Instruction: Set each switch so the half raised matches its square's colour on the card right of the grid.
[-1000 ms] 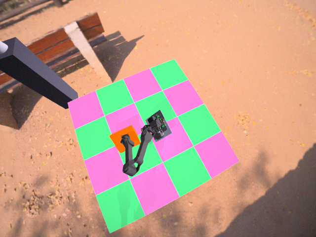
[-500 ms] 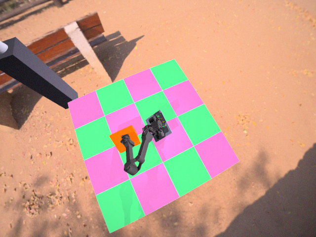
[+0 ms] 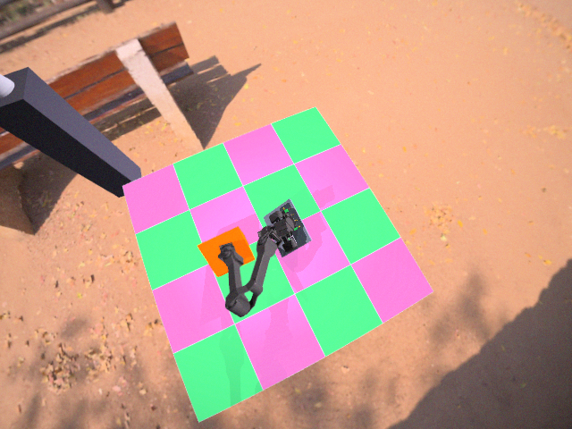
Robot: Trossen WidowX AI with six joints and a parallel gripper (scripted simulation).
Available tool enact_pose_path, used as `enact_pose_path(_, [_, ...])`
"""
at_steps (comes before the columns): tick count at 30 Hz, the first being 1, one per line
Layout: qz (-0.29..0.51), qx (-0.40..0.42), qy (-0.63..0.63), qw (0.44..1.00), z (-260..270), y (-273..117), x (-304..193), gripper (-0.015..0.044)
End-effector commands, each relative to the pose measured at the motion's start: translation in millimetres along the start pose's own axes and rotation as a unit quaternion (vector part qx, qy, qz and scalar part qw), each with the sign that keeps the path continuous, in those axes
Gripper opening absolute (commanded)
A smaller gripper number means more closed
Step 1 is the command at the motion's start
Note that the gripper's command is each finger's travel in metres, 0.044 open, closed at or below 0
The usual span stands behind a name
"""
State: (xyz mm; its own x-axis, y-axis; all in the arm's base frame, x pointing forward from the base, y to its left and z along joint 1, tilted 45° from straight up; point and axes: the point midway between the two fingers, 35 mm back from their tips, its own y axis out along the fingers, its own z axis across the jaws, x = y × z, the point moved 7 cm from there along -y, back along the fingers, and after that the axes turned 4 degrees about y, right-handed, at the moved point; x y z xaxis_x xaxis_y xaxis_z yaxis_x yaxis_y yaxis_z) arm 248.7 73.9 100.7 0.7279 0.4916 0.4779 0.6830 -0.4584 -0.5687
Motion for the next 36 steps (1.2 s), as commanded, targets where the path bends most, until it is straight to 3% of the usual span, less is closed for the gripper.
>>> enact_pose_path(1, [0.001,0.002,-0.003,1.0,0.7,0.6,-1.1,0.0])
enact_pose_path(36, [0.001,0.002,-0.003,1.0,0.7,3.7,-1.2,0.0])
